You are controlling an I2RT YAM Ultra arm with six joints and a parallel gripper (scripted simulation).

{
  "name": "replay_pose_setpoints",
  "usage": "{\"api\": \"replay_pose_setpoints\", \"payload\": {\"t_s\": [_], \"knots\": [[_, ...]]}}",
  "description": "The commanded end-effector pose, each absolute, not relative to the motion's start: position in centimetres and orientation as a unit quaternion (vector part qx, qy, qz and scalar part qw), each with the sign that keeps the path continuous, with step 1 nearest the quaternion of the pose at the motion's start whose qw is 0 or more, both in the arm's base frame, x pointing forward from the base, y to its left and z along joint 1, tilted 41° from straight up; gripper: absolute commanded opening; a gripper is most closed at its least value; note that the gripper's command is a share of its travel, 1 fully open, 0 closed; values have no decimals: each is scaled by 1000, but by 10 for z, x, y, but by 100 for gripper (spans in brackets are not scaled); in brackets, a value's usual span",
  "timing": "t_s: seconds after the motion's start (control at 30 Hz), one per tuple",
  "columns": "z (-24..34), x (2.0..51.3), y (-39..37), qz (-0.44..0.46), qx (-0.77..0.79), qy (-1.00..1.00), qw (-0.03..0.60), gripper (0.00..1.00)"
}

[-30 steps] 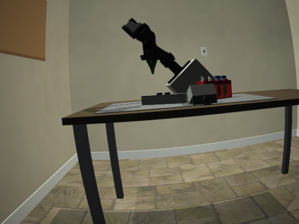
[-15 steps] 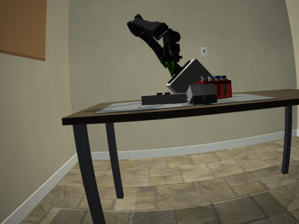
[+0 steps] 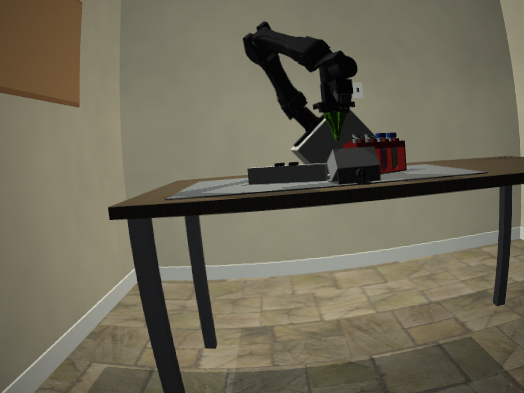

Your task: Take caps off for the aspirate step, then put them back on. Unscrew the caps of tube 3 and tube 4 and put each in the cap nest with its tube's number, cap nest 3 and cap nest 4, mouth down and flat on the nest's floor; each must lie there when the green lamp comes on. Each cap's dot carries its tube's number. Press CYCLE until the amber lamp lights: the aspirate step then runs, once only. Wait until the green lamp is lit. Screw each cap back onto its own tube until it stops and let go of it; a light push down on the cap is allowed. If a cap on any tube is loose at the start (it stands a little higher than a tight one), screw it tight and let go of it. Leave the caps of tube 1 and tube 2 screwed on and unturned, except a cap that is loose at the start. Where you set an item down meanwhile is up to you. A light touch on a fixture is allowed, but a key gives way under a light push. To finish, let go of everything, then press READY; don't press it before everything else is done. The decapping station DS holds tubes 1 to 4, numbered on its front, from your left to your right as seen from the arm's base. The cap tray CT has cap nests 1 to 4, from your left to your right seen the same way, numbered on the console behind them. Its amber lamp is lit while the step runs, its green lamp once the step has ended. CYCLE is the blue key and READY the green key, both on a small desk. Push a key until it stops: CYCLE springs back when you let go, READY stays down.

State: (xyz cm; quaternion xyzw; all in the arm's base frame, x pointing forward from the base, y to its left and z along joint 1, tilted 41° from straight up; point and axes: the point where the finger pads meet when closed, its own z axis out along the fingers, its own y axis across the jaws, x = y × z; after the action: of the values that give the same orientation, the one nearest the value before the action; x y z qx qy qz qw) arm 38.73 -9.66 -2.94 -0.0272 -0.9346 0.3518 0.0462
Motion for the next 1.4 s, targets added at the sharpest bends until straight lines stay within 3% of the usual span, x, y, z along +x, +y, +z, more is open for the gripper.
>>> {"api": "replay_pose_setpoints", "payload": {"t_s": [0.0, 0.13, 1.37], "knots": [[-42, 404, -79, 351, -29, -935, 36, 0], [-60, 421, -68, 351, -29, -935, 36, 0], [-73, 419, -78, 351, -29, -935, 36, 0]]}}
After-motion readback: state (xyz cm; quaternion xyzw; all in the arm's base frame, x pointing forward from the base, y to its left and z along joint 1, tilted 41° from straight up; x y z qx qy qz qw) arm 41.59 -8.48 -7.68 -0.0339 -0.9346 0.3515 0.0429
